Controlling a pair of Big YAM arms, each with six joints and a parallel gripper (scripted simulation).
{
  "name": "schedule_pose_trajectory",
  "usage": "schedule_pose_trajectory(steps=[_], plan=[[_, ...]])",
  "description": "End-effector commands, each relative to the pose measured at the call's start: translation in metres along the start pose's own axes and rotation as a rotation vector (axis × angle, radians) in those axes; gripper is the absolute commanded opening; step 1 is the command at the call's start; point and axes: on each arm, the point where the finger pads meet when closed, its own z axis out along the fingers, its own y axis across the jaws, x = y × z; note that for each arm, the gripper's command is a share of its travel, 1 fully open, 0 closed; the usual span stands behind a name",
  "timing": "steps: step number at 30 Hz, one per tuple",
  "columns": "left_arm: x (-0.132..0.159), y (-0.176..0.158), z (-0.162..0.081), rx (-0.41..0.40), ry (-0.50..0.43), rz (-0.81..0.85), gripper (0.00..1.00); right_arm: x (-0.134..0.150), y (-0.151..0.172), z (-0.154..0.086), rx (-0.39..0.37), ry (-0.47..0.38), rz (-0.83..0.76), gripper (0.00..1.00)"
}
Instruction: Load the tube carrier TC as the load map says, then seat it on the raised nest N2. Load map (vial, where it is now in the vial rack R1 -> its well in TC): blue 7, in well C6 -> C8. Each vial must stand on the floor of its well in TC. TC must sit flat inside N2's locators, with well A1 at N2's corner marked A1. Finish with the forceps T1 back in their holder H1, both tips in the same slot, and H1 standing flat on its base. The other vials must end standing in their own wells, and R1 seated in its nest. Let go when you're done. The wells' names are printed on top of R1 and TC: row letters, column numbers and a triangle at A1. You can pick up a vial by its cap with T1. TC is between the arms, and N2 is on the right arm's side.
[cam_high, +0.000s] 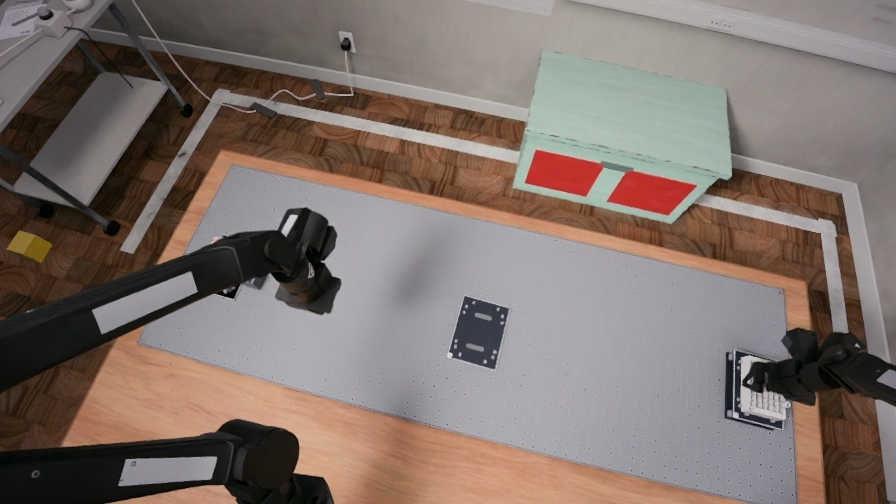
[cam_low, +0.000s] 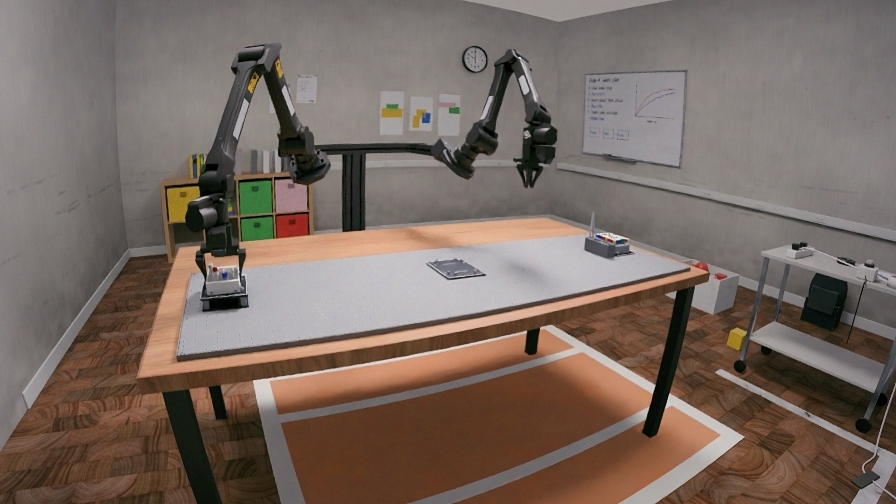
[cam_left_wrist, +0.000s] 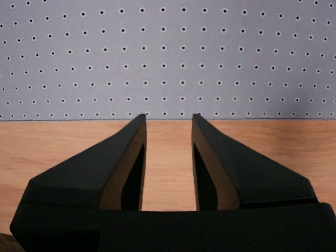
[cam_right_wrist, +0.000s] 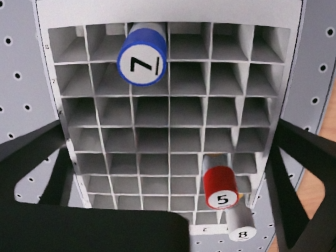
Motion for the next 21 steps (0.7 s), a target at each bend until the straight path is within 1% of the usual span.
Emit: schedule_pose_trajectory(steps=[1,5,6,20,21], plan=[[-0.009,0.004,-0.005,-0.005,-0.016,-0.018,0.24,-0.020,-0.017,-0.007,0.029,-0.041,0.013,1.00],[-0.009,0.004,-0.005,-0.005,-0.016,-0.018,0.24,-0.020,-0.016,-0.007,0.029,-0.041,0.013,1.00],[-0.009,0.004,-0.005,-0.005,-0.016,-0.018,0.24,-0.013,-0.009,-0.008,0.017,-0.027,0.003,1.00],[-0.009,0.004,-0.005,-0.005,-0.016,-0.018,0.24,-0.013,-0.009,-0.008,0.017,-0.027,0.003,1.00],[-0.009,0.004,-0.005,-0.005,-0.016,-0.018,0.24,-0.022,-0.018,-0.022,0.034,-0.049,0.013,1.00]])
